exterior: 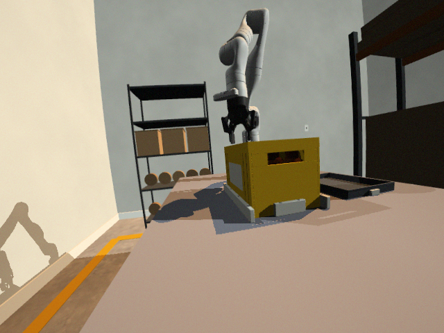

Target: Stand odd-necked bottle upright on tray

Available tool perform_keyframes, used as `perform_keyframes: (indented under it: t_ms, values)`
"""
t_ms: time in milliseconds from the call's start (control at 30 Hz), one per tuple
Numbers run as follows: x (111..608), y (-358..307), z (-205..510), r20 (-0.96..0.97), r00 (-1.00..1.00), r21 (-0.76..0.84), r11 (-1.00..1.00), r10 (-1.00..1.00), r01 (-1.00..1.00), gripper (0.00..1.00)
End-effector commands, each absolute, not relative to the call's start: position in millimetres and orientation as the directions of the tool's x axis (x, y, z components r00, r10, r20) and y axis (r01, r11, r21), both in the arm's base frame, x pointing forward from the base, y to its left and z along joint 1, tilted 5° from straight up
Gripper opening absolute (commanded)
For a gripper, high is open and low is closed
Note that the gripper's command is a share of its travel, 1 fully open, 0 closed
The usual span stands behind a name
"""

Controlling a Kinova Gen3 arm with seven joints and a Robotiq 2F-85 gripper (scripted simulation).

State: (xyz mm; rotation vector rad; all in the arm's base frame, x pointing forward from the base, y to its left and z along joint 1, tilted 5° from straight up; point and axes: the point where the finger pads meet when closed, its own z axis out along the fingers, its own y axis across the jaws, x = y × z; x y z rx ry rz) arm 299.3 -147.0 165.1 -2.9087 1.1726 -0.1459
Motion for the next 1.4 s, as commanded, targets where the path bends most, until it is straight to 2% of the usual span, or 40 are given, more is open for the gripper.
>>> perform_keyframes:
  t_ms: [0, 1367]
  values:
    - [299, -148, 164, 0.085, 0.715, -0.035, -0.72, -0.693, -0.693, 0.64]
    - [302, -149, 126, 0.085, 0.715, -0.035, -0.72, -0.693, -0.693, 0.64]
